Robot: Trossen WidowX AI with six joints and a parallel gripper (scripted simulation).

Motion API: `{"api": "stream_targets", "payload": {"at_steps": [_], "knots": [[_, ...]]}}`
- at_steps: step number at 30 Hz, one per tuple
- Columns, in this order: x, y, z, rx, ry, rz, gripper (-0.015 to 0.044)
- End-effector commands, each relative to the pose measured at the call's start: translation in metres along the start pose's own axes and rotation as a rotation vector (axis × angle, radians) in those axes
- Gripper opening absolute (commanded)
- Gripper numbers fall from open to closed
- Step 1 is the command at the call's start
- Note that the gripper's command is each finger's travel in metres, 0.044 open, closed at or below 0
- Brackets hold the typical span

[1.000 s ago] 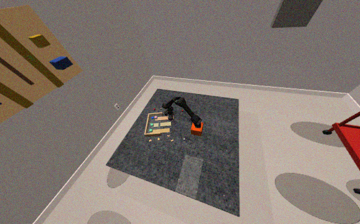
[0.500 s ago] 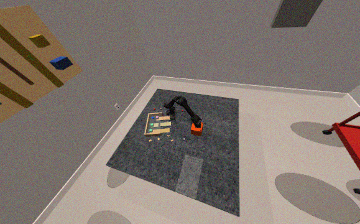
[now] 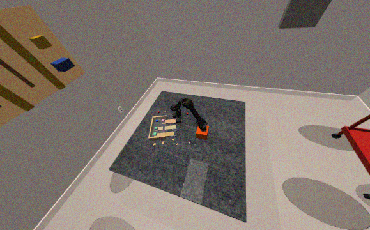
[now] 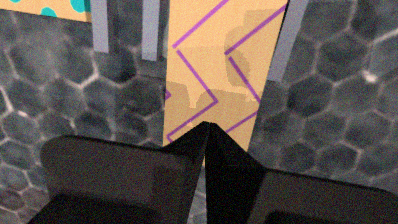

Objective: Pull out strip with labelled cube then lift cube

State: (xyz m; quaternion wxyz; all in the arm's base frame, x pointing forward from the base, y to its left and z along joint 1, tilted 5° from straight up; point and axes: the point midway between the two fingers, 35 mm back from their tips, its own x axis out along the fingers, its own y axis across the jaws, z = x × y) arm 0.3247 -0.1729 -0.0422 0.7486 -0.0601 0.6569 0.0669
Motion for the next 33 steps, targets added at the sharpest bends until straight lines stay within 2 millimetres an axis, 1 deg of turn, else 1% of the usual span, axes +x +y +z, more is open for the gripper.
{"api": "stream_targets", "payload": {"at_steps": [1, 33], "knots": [[0.006, 0.002, -0.015, 0.007, 0.028, 0.012, 0.0], [0.005, 0.002, -0.062, 0.007, 0.031, 0.012, 0.0]]}}
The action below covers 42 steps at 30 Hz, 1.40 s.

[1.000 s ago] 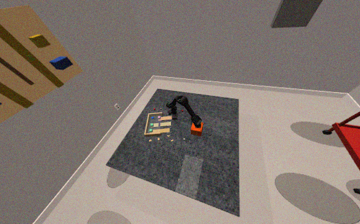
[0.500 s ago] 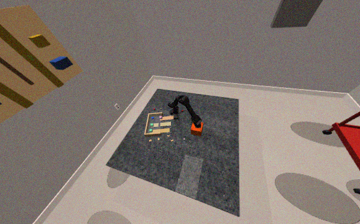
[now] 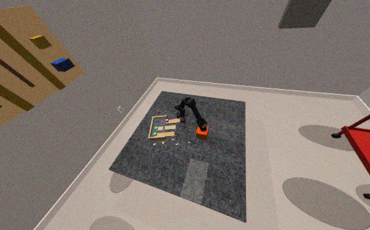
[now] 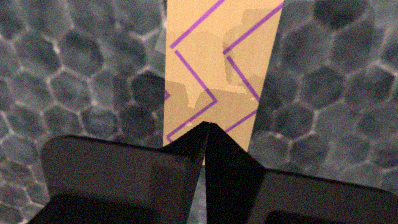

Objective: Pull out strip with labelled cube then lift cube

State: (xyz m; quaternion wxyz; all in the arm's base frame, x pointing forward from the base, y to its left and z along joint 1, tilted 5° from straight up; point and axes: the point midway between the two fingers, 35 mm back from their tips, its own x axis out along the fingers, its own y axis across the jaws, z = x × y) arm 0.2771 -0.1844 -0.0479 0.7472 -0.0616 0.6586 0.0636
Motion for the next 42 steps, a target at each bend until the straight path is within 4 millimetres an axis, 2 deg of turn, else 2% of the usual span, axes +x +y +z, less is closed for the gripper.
{"api": "stream_targets", "payload": {"at_steps": [1, 28, 42], "knots": [[0.006, 0.005, -0.014, 0.005, 0.027, 0.018, 0.0], [0.005, 0.005, -0.055, 0.005, 0.03, 0.018, 0.0], [0.005, 0.005, -0.056, 0.005, 0.03, 0.018, 0.0]]}}
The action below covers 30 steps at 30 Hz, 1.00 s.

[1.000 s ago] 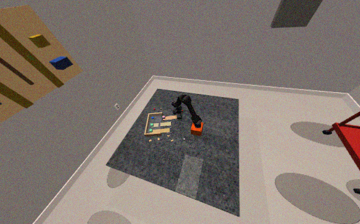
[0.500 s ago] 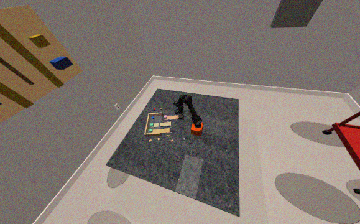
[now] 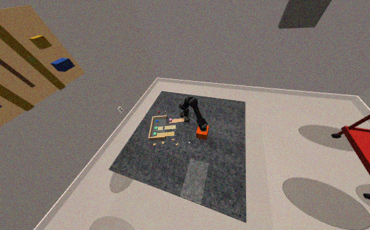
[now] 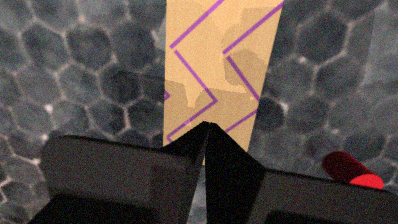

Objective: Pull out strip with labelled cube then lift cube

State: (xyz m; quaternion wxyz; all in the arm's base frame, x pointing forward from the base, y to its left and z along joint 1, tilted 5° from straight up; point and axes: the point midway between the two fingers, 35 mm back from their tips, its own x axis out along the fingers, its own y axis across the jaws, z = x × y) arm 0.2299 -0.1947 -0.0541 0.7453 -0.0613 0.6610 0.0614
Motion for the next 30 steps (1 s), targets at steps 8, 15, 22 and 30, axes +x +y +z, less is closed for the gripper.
{"api": "stream_targets", "payload": {"at_steps": [8, 15, 22, 30], "knots": [[0.005, 0.007, -0.008, 0.001, 0.023, 0.02, 0.0], [0.005, 0.007, -0.008, 0.001, 0.023, 0.02, 0.0], [-0.04, -0.002, 0.002, 0.001, 0.022, 0.018, 0.0], [-0.043, -0.003, 0.023, 0.047, 0.022, 0.019, 0.0105]]}}
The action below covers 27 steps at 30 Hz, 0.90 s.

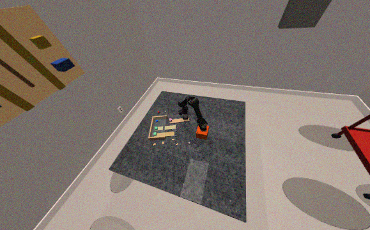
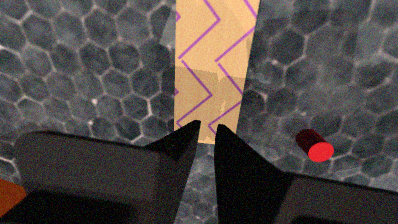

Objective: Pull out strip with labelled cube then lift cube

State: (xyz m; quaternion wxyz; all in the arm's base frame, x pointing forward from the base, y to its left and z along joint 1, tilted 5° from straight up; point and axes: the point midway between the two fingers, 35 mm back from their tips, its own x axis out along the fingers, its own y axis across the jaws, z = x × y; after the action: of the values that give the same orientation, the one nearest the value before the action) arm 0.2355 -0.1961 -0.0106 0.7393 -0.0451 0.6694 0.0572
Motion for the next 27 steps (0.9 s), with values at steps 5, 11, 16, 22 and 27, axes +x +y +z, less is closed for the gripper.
{"api": "stream_targets", "payload": {"at_steps": [5, 11, 16, 22, 27], "knots": [[-0.003, 0.002, 0.032, 0.02, 0.001, 0.002, 0.0236], [-0.006, 0.004, 0.056, 0.02, -0.001, 0.002, 0.0394], [-0.009, 0.005, 0.076, 0.02, -0.002, 0.002, 0.044], [-0.012, 0.007, 0.1, 0.02, -0.004, 0.003, 0.044], [-0.014, 0.007, 0.12, 0.02, -0.006, 0.003, 0.044]]}}
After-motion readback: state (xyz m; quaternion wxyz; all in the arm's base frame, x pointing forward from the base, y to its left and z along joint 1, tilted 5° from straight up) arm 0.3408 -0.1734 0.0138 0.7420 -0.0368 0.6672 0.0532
